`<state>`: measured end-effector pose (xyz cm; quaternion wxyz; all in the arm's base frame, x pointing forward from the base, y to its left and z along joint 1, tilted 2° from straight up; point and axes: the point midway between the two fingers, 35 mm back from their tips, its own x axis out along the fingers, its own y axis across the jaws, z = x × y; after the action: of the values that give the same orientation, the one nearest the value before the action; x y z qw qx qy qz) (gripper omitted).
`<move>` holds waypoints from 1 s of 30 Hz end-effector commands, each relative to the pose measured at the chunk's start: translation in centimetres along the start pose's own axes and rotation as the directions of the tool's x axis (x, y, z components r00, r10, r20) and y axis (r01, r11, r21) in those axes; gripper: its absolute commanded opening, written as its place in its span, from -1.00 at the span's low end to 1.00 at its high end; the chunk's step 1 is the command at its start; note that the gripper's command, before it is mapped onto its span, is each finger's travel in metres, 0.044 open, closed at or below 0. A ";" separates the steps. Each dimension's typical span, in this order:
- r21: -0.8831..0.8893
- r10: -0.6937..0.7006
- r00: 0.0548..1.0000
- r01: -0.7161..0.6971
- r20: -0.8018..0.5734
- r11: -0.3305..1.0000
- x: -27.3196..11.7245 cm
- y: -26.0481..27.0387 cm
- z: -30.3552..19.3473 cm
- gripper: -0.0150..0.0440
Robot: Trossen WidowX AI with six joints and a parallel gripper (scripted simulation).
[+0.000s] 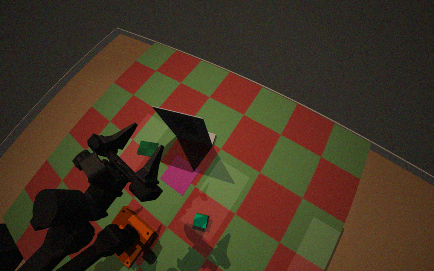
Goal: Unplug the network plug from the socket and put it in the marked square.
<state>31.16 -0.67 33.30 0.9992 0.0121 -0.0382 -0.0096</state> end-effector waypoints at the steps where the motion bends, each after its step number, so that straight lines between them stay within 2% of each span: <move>1: 0.006 0.002 1.000 -0.002 0.000 1.000 0.1 0.0 -0.1 0.78; 9: 0.251 0.104 0.994 -0.096 -0.020 0.963 1.8 -0.2 -3.5 0.06; 10: 0.285 0.118 0.993 -0.107 -0.023 0.953 2.0 -0.3 -4.0 0.04; 19: 0.569 0.242 0.969 -0.172 -0.048 0.804 2.6 -0.9 -8.4 0.04; 30: 0.843 0.387 0.919 -0.149 -0.074 0.516 1.1 -1.7 -13.5 0.04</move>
<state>33.94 -1.95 21.64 0.8927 0.4198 0.0626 0.1518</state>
